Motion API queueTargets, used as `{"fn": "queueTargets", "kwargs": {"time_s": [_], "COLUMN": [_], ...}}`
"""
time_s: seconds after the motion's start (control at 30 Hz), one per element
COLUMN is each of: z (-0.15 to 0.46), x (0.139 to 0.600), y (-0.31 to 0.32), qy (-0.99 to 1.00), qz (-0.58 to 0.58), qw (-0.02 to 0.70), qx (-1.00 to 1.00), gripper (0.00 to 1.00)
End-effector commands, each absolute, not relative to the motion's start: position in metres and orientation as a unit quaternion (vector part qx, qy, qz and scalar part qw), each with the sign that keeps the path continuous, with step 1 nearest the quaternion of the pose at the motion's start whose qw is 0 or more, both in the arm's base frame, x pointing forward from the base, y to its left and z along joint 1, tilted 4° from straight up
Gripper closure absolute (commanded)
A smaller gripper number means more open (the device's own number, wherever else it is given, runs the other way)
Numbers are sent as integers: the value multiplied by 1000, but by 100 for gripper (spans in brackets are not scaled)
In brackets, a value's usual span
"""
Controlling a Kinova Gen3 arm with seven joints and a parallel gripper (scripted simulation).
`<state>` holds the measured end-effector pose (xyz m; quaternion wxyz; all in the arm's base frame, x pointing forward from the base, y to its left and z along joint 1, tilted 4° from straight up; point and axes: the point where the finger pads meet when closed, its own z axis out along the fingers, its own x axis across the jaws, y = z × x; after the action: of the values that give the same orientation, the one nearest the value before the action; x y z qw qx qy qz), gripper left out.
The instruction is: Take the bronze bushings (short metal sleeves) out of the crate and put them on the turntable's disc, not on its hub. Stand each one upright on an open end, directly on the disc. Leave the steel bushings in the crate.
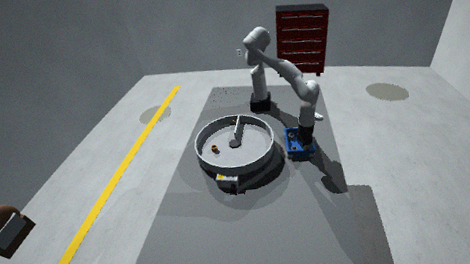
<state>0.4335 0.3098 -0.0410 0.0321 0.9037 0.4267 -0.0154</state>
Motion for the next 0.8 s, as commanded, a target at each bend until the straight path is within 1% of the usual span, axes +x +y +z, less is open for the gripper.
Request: {"fn": "queueTargets", "kwargs": {"time_s": [0.0,0.77], "z": [-42,-42], "x": [434,432], "y": [312,310], "qy": [423,423], "qz": [-15,-16], "qw": [32,32], "qx": [906,905], "gripper": [24,24]}}
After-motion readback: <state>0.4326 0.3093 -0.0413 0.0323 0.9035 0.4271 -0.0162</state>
